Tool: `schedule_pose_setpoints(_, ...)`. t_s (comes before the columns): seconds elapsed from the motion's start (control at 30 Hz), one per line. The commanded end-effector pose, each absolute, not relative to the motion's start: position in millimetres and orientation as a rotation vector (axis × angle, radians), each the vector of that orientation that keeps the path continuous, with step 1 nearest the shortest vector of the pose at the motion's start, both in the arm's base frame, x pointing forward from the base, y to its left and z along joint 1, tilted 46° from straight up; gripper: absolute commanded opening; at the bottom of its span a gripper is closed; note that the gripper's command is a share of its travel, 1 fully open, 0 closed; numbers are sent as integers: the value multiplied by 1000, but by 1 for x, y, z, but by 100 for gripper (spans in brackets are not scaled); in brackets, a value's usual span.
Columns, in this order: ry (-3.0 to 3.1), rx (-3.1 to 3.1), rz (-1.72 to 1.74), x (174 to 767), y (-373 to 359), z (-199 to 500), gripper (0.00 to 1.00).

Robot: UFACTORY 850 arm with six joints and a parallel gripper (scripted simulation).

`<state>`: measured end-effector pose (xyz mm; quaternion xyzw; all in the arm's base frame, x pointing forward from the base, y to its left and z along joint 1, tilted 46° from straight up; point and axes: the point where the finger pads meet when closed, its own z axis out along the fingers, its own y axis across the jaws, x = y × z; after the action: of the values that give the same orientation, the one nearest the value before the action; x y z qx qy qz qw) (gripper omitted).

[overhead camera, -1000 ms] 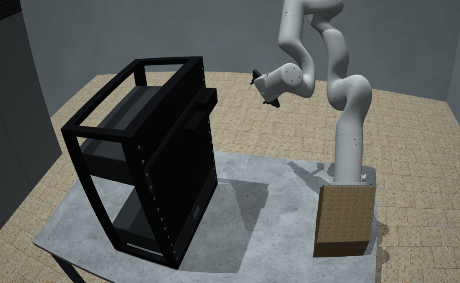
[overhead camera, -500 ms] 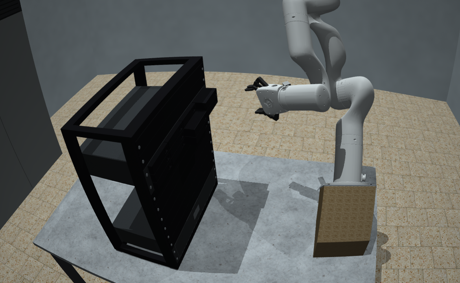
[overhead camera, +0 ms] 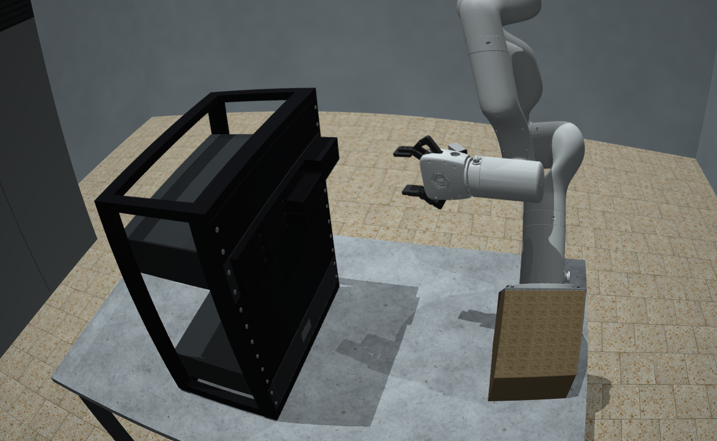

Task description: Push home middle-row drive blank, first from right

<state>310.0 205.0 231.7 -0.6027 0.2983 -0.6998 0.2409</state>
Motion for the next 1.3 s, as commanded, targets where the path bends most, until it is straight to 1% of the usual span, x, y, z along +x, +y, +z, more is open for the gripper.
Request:
schedule_pose_setpoints(0.0, 766, -1657, -1879, 300, 217, 222, 100)
schedule_pose_setpoints(0.5, 606, -1701, -1751, 269, 242, 193, 100)
schedule_pose_setpoints(1.27, 579, -1708, -1728, 263, 246, 188, 100)
